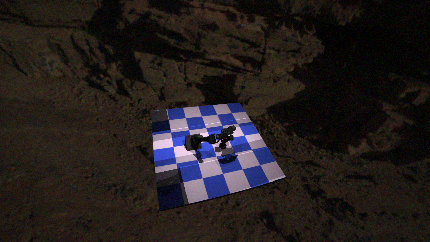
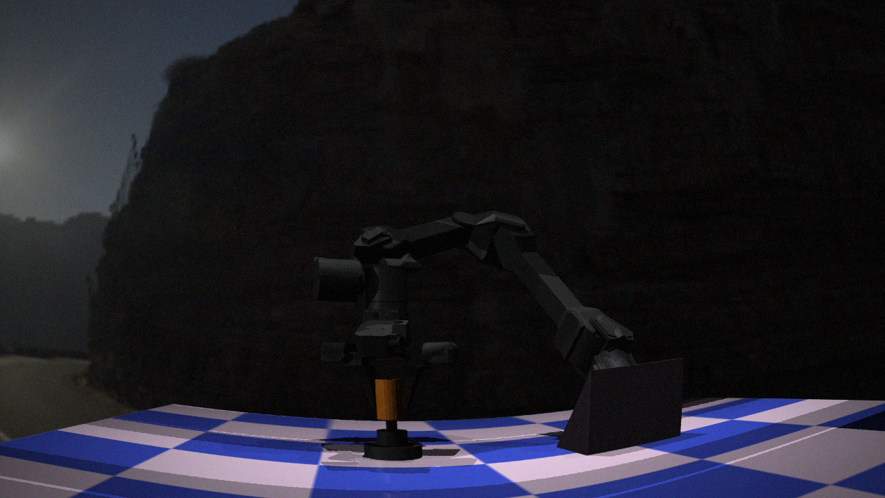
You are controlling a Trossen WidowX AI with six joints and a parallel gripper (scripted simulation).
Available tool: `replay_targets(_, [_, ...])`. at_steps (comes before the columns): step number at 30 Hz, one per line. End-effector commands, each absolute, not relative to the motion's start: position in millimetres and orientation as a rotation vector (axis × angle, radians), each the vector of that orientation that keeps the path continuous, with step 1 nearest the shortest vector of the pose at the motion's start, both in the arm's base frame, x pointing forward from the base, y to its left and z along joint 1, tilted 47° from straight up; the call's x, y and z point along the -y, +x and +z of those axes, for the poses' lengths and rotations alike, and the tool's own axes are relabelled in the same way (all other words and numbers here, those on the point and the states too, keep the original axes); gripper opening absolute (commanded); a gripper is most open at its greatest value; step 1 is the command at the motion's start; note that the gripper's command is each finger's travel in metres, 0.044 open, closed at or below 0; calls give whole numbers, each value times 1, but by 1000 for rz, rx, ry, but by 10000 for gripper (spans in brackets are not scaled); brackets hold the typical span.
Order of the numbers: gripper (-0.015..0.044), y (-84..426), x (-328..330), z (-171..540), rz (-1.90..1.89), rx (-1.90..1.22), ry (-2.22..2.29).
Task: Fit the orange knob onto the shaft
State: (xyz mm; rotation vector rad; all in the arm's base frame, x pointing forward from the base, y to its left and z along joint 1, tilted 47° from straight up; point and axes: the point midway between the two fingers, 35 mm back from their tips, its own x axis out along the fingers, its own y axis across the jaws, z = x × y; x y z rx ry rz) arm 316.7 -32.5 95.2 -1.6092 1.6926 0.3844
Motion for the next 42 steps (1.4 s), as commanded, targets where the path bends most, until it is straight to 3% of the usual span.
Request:
replay_targets(1, [0,318,33,95,384,-1689,-1611])
replay_targets(26, [0,316,30,97,384,-1689,-1611])
replay_targets(42, [0,319,31,96,577,-1694,-1760])
